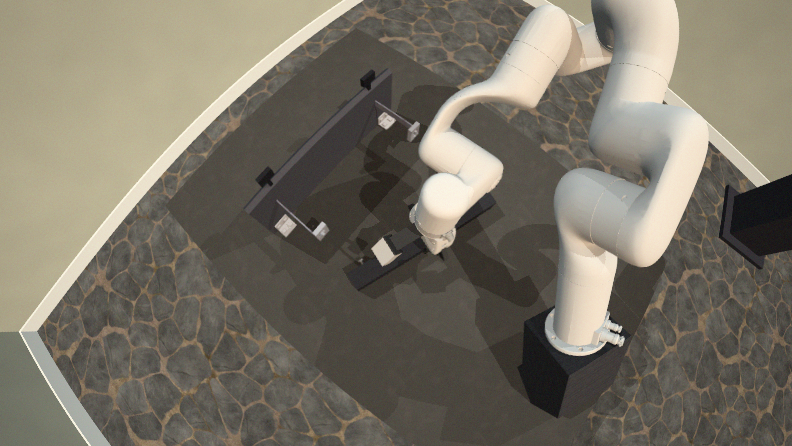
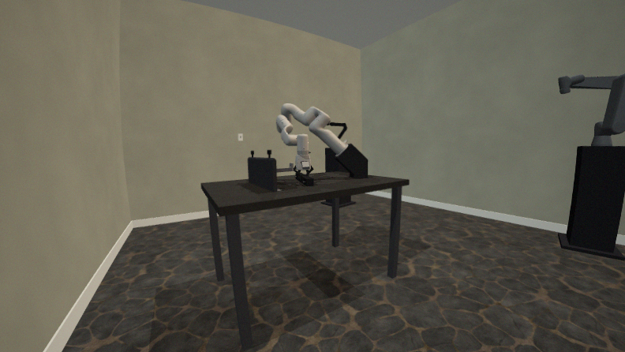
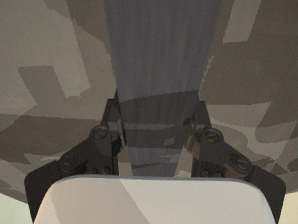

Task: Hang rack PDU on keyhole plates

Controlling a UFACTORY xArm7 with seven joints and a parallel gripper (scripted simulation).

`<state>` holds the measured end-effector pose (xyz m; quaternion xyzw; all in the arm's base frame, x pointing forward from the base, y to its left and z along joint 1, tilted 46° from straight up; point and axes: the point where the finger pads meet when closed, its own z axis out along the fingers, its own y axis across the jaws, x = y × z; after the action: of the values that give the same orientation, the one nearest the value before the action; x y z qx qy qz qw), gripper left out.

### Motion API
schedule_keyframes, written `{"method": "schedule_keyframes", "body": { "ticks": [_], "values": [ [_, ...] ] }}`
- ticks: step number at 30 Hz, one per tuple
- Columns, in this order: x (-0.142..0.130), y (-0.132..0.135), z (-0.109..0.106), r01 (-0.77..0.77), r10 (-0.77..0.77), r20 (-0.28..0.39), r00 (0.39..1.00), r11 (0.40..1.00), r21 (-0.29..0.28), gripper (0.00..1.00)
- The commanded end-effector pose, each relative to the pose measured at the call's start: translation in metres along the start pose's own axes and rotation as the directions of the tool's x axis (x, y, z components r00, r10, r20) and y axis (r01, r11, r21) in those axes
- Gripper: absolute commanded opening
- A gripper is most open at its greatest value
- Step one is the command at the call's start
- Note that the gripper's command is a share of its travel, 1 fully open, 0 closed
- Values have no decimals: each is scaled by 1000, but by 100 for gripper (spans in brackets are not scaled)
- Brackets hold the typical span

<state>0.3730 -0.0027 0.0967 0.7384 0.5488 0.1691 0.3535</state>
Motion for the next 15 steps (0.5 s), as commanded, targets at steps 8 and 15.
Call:
{"method": "schedule_keyframes", "body": {
  "ticks": [8, 15],
  "values": [
    [0, 0, -9, 0, 0, 0, 1000, 1000, -1, 0],
    [0, 0, -21, 0, 0, 0, 1000, 1000, -1, 0]
  ]
}}
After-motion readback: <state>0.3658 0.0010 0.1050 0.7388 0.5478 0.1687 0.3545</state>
